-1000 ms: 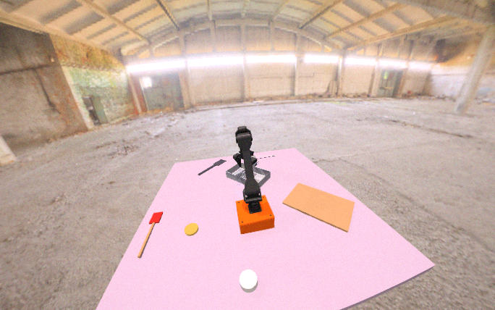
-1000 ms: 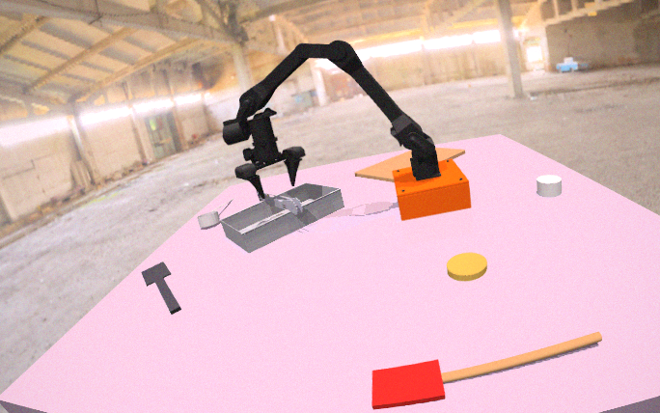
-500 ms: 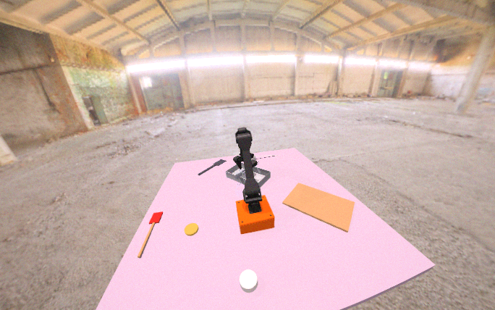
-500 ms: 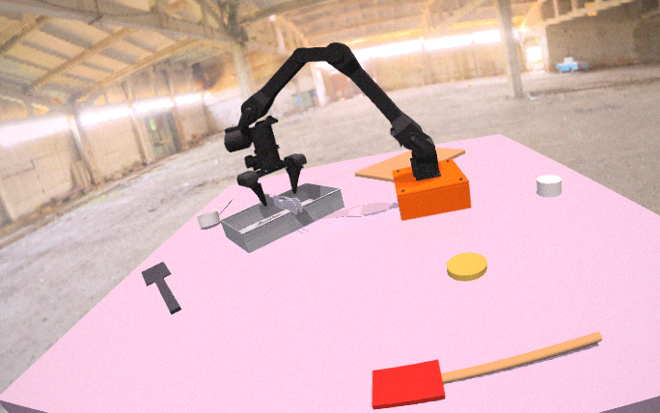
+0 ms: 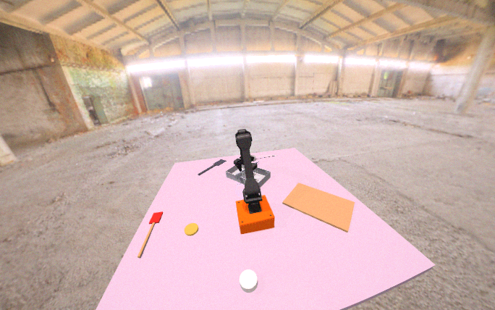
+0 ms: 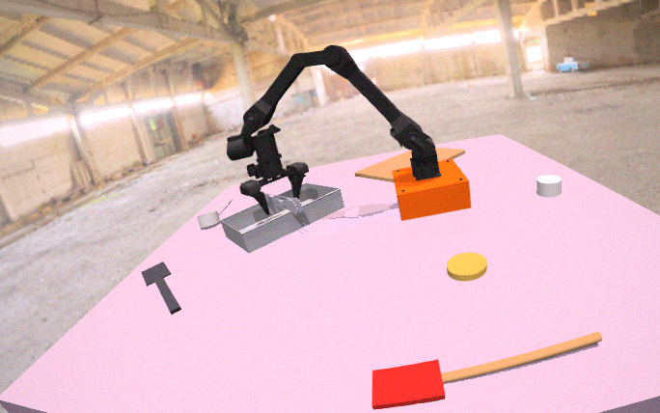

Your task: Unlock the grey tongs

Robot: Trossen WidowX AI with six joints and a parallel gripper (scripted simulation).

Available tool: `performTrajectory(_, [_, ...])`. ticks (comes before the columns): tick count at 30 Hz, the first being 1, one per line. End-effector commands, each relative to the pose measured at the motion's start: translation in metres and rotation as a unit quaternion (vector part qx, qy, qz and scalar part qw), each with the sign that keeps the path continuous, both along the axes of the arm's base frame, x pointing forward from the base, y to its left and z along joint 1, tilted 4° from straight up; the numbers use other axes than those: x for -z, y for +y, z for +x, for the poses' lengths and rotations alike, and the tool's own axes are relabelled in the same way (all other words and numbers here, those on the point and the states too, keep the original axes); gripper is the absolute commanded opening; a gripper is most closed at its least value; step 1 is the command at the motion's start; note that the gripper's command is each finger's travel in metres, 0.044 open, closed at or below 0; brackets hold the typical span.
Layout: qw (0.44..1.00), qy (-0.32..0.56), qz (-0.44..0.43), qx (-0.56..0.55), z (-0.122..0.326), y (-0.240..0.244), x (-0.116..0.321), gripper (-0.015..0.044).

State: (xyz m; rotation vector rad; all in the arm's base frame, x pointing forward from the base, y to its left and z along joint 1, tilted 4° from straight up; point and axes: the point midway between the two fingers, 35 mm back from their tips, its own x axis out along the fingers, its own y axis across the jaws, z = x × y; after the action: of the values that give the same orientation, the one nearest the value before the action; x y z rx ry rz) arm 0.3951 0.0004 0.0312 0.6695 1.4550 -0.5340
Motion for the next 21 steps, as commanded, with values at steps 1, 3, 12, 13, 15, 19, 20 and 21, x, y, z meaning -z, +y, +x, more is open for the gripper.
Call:
performTrajectory(1, [1.000, 0.000, -0.002, 0.001, 0.000, 0.000, 0.008, 0.0440])
performTrajectory(3, [1.000, 0.000, -0.002, 0.001, 0.000, 0.000, 0.011, 0.0440])
performTrajectory(12, [1.000, 0.000, -0.002, 0.001, 0.000, 0.001, 0.023, 0.0440])
performTrajectory(13, [1.000, 0.000, -0.002, 0.001, 0.000, 0.001, 0.023, 0.0440])
performTrajectory(15, [1.000, 0.001, 0.000, -0.002, -0.001, 0.001, 0.020, 0.0387])
performTrajectory(19, [1.000, 0.001, 0.000, -0.002, -0.001, 0.001, 0.020, 0.0282])
performTrajectory(20, [1.000, 0.001, 0.000, -0.002, -0.001, 0.001, 0.020, 0.0256])
performTrajectory(21, [1.000, 0.001, 0.000, -0.002, -0.001, 0.001, 0.020, 0.0230])
